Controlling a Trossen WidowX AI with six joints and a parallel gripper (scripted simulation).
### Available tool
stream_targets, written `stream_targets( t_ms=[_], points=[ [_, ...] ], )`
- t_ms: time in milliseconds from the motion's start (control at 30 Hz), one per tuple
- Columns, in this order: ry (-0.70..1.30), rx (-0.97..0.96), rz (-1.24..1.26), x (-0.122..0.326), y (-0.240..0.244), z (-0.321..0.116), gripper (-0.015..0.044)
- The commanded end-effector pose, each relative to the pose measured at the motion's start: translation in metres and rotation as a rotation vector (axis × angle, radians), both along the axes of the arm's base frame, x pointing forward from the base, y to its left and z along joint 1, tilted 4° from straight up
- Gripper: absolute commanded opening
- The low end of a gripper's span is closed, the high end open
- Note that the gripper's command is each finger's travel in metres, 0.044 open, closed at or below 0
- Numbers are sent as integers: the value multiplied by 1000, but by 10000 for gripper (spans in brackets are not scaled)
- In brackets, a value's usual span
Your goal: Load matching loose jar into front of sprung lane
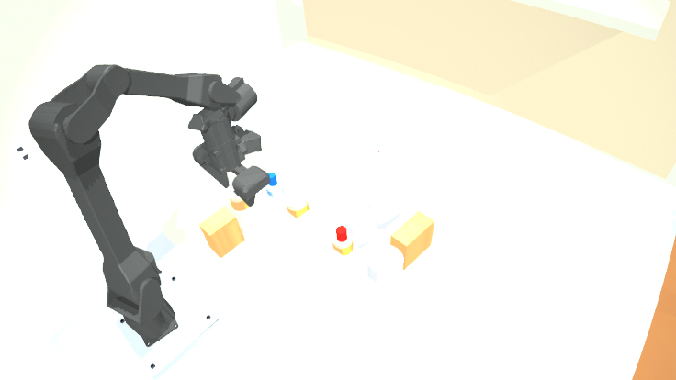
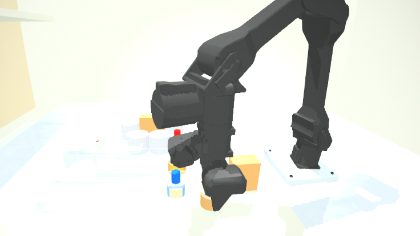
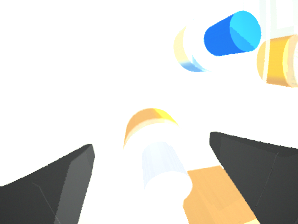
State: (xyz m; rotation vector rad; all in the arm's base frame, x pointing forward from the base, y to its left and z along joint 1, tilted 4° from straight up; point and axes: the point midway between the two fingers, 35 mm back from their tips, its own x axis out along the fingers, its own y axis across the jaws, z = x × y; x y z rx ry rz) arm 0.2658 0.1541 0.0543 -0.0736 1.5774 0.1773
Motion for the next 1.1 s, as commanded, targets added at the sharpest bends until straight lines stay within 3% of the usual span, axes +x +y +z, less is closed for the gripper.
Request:
stream_targets(
  t_ms=[0,167,400,600,1067],
  points=[
    [2,-5,-3,-1,-1,-3,335],
    [2,-5,-3,-1,-1,-3,204],
    [2,-5,-3,-1,-1,-3,157],
    [3,28,7,-5,3,11,0],
    [1,7,1,8,-3,71,0]
  ],
)
